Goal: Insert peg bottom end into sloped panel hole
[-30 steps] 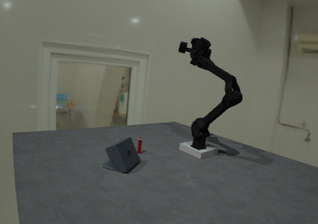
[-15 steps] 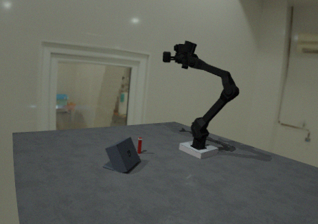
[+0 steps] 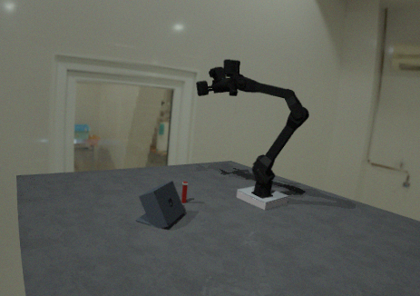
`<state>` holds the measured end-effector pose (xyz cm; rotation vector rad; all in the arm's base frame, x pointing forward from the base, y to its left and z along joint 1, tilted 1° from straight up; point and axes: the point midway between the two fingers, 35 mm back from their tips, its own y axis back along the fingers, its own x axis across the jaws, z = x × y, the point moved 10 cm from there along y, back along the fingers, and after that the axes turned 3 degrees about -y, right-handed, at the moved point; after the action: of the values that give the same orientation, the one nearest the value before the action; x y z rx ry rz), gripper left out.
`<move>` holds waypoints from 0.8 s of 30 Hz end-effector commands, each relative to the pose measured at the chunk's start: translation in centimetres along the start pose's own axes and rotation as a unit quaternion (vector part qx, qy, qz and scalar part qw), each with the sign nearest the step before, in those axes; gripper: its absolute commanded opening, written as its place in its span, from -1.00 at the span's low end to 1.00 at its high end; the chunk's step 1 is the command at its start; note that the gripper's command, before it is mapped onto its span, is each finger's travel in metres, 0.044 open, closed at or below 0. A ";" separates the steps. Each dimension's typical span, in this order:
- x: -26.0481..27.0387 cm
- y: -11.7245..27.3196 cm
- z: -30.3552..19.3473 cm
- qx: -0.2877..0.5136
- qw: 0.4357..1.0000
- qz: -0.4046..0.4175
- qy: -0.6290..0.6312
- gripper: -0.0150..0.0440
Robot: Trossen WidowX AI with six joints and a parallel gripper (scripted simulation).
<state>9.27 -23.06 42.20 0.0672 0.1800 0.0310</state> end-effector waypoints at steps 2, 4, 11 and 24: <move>2.5 -0.7 -1.2 0.039 0.998 0.053 0.021 1.00; 3.5 -0.9 -1.7 0.056 0.995 0.075 0.033 1.00; 7.1 -1.3 -3.7 0.117 0.979 0.152 0.072 1.00; 13.5 -0.1 -7.7 0.233 0.921 0.277 0.142 1.00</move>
<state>19.97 -22.75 33.18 0.5369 0.4289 0.5141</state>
